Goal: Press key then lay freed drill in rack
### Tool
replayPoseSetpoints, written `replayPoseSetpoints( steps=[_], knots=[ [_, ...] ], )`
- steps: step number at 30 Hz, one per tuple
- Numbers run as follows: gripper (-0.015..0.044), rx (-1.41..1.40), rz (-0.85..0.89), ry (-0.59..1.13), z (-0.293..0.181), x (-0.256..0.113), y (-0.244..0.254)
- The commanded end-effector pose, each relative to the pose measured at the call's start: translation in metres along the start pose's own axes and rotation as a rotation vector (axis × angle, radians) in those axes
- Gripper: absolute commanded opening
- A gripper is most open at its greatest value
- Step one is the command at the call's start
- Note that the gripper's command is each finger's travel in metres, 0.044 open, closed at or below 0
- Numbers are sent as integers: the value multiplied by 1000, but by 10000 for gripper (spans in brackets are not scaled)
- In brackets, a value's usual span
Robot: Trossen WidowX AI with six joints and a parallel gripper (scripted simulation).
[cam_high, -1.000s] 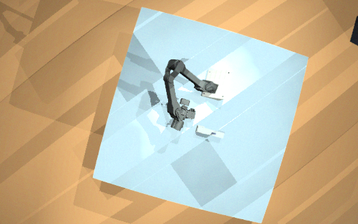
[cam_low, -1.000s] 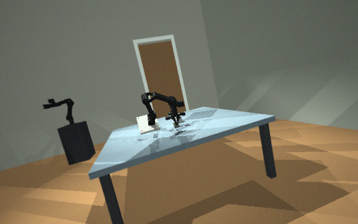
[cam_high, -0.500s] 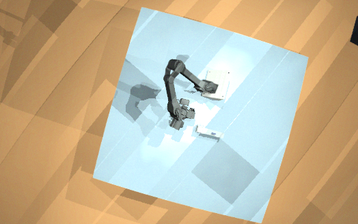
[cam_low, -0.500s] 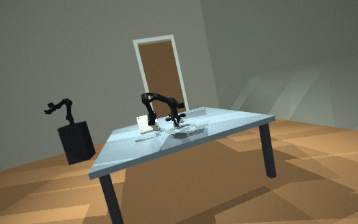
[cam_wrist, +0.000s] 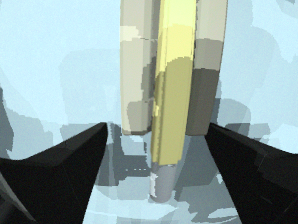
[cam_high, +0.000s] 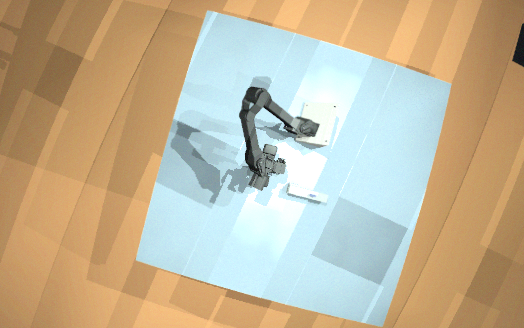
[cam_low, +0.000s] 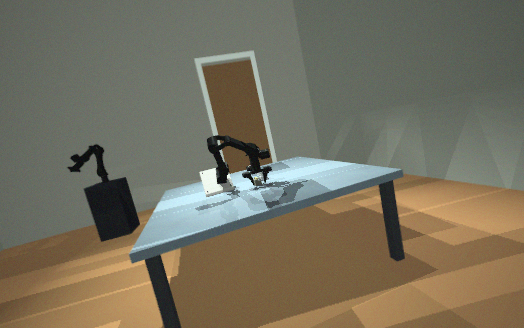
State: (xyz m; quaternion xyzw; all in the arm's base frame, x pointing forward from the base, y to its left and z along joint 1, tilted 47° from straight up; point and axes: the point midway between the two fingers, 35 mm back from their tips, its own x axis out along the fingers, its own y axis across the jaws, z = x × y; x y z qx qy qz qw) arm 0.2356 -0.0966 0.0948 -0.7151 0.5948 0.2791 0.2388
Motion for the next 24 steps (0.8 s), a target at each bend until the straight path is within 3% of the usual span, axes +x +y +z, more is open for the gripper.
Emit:
replayPoseSetpoints(
  steps=[1,20,24],
  knots=[
    [440,2,0,-1,0,-2,0],
    [440,8,3,-5,1,-77,0],
    [440,99,-2,-7,-8,-71,2]
  ],
)
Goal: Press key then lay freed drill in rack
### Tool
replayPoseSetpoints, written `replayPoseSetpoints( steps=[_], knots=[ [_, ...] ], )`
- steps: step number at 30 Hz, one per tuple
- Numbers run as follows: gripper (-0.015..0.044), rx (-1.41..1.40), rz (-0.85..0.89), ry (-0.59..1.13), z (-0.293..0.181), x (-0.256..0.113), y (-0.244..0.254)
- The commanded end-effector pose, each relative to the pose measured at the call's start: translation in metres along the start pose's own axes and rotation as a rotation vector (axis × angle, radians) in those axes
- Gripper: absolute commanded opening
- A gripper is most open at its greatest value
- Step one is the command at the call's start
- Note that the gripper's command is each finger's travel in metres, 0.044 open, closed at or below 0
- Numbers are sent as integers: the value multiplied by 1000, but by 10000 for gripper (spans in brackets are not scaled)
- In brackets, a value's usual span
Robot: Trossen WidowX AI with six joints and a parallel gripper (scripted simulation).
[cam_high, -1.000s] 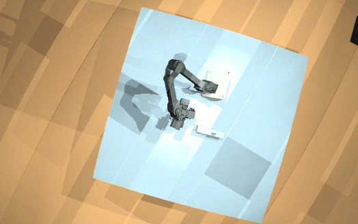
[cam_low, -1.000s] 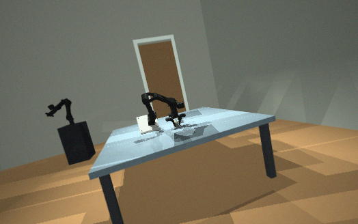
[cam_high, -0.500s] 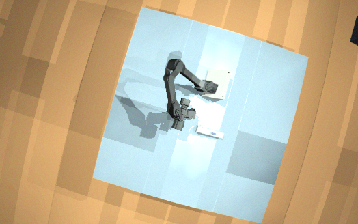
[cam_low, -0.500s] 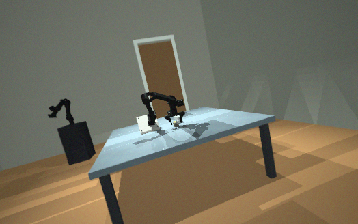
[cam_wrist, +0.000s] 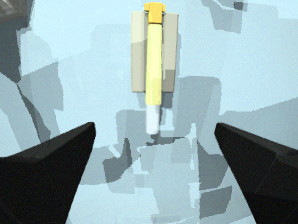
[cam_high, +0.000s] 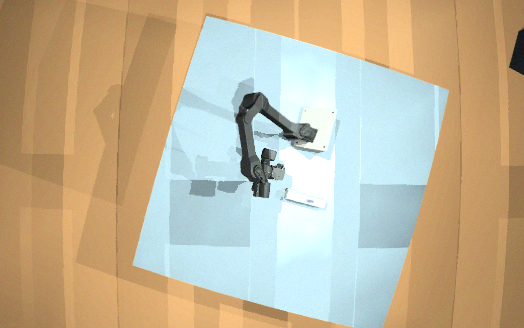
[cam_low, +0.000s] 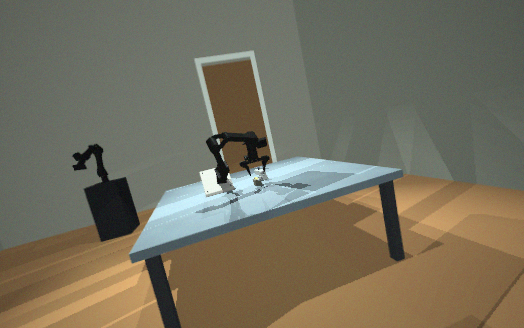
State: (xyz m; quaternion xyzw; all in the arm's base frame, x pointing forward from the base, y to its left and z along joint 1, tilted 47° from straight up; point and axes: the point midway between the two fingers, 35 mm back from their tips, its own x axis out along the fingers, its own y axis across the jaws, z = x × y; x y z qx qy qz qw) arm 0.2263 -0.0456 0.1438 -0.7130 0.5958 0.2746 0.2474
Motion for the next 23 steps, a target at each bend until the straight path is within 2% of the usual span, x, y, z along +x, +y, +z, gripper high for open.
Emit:
replayPoseSetpoints(
  steps=[1,9,23],
  knots=[
    [440,194,0,-5,-19,0,4],
    [440,1270,-35,22,-118,-14,50],
    [440,2448,-218,99,-192,-56,143]
  ],
)
